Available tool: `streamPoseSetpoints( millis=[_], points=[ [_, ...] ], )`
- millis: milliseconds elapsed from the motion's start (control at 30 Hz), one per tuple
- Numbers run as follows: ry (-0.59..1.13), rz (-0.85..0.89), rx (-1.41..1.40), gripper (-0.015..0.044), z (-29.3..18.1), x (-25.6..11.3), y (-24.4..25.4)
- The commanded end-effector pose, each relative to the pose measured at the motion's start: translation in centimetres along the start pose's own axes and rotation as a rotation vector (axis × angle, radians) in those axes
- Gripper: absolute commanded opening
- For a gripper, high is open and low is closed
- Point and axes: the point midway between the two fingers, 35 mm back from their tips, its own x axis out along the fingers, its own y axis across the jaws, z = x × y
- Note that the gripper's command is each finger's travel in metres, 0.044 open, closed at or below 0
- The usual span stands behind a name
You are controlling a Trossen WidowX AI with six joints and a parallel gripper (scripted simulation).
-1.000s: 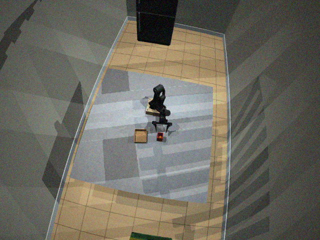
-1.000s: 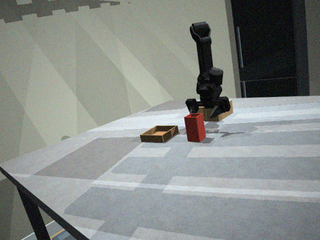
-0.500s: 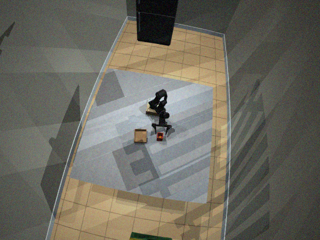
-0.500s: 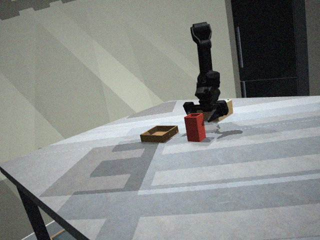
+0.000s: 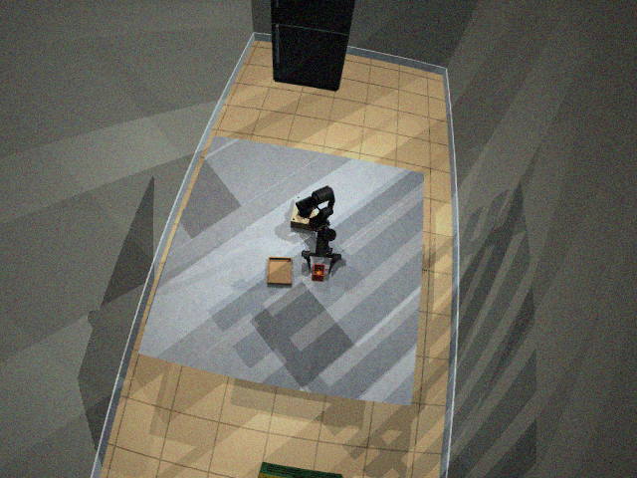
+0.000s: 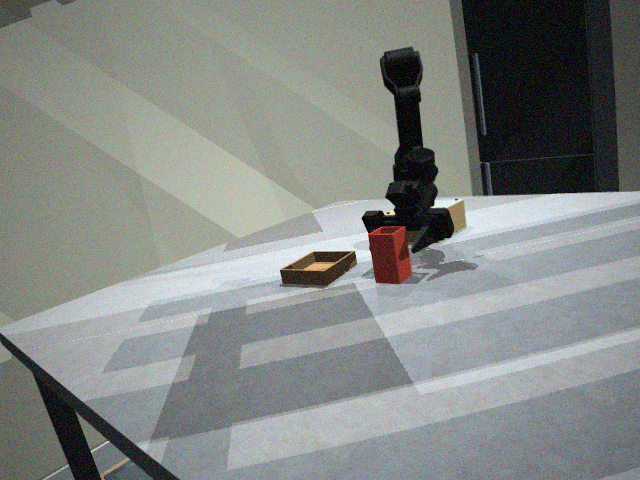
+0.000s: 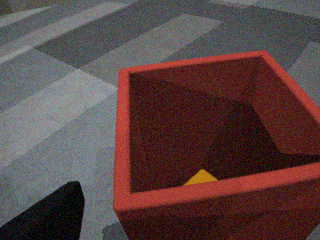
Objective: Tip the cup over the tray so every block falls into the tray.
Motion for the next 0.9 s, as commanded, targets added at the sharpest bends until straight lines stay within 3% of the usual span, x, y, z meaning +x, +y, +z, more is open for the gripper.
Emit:
streamPoseSetpoints(
  millis=[0, 267, 400, 700, 867],
  points=[
    [0.003, 0.003, -0.004, 0.044, -0.16, 0.82, 0.14],
    [0.002, 0.003, -0.004, 0.044, -0.25, 1.6, 0.21],
    [0.002, 0.003, -0.004, 0.0344, -0.27, 1.7, 0.23],
    [0.002, 0.003, -0.004, 0.0344, -0.27, 1.7, 0.23],
    [0.002, 0.003, -0.004, 0.0311, -0.27, 1.7, 0.23]
  ],
)
